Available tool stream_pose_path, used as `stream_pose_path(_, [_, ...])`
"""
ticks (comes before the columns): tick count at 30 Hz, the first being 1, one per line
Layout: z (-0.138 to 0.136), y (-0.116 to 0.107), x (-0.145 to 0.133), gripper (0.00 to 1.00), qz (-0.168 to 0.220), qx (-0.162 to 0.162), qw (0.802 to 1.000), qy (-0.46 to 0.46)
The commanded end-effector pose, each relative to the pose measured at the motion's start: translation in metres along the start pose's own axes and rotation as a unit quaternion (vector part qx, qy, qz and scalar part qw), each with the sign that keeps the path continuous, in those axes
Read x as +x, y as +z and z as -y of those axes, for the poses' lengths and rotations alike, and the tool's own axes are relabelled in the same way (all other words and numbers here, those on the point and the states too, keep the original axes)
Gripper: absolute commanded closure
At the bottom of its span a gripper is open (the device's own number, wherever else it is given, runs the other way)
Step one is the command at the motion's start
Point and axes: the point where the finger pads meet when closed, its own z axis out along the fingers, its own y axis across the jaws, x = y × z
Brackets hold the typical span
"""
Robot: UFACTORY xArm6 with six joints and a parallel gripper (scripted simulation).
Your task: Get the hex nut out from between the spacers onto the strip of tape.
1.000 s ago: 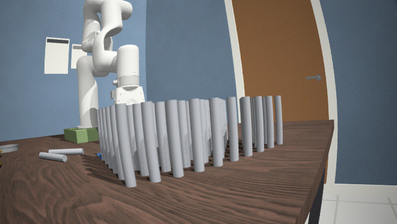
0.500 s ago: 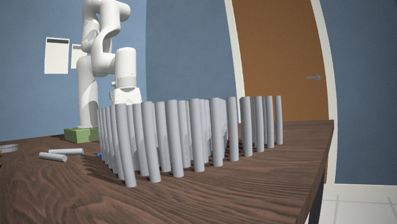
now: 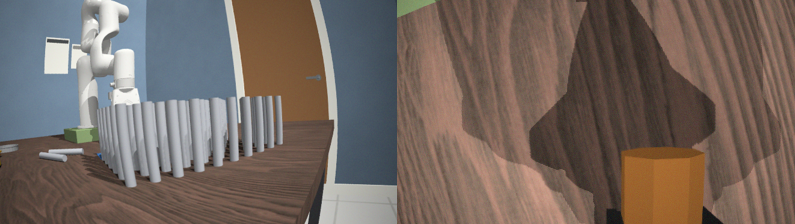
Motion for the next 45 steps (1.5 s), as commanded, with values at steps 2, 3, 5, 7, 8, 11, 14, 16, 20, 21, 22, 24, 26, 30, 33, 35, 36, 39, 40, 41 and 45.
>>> stream_pose_path(2, [-0.001, -0.001, 0.004, 1.00, 0.001, 0.000, 1.000, 0.000])
stream_pose_path(3, [-0.001, -0.001, 0.004, 1.00, 0.001, 0.000, 1.000, 0.000])
stream_pose_path(5, [-0.001, -0.001, 0.005, 1.00, 0.001, 0.000, 1.000, 0.000])
stream_pose_path(7, [-0.001, -0.001, 0.006, 1.00, 0.001, 0.000, 1.000, 0.000])
stream_pose_path(8, [-0.001, -0.001, 0.006, 1.00, 0.001, 0.000, 1.000, 0.000])
stream_pose_path(11, [-0.001, -0.001, 0.007, 1.00, 0.001, 0.000, 1.000, 0.000])
stream_pose_path(14, [-0.001, -0.001, 0.008, 1.00, 0.001, 0.000, 1.000, 0.000])
stream_pose_path(16, [-0.001, -0.001, 0.008, 1.00, 0.001, 0.000, 1.000, 0.000])
stream_pose_path(20, [-0.001, -0.001, 0.008, 1.00, 0.001, 0.000, 1.000, 0.000])
stream_pose_path(21, [-0.001, -0.001, 0.008, 1.00, 0.001, 0.000, 1.000, 0.000])
stream_pose_path(22, [-0.001, -0.001, 0.008, 1.00, 0.001, 0.000, 1.000, 0.000])
stream_pose_path(24, [-0.001, -0.001, 0.008, 1.00, 0.001, 0.000, 1.000, 0.000])
stream_pose_path(26, [-0.001, -0.001, 0.008, 1.00, 0.001, 0.000, 1.000, 0.000])
stream_pose_path(30, [-0.001, -0.001, 0.008, 1.00, 0.001, -0.001, 1.000, 0.000])
stream_pose_path(33, [-0.001, -0.003, 0.008, 1.00, 0.001, -0.001, 1.000, 0.000])
stream_pose_path(35, [-0.001, -0.004, 0.008, 1.00, 0.001, -0.001, 1.000, 0.000])
stream_pose_path(36, [-0.001, -0.005, 0.008, 1.00, 0.001, -0.001, 1.000, 0.000])
stream_pose_path(39, [-0.001, -0.008, 0.008, 1.00, 0.001, -0.001, 1.000, 0.000])
stream_pose_path(40, [-0.001, -0.008, 0.008, 1.00, 0.001, -0.001, 1.000, 0.000])
stream_pose_path(41, [-0.001, -0.009, 0.008, 1.00, 0.001, -0.001, 1.000, 0.000])
stream_pose_path(45, [-0.001, -0.014, 0.008, 1.00, 0.001, -0.001, 1.000, 0.000])
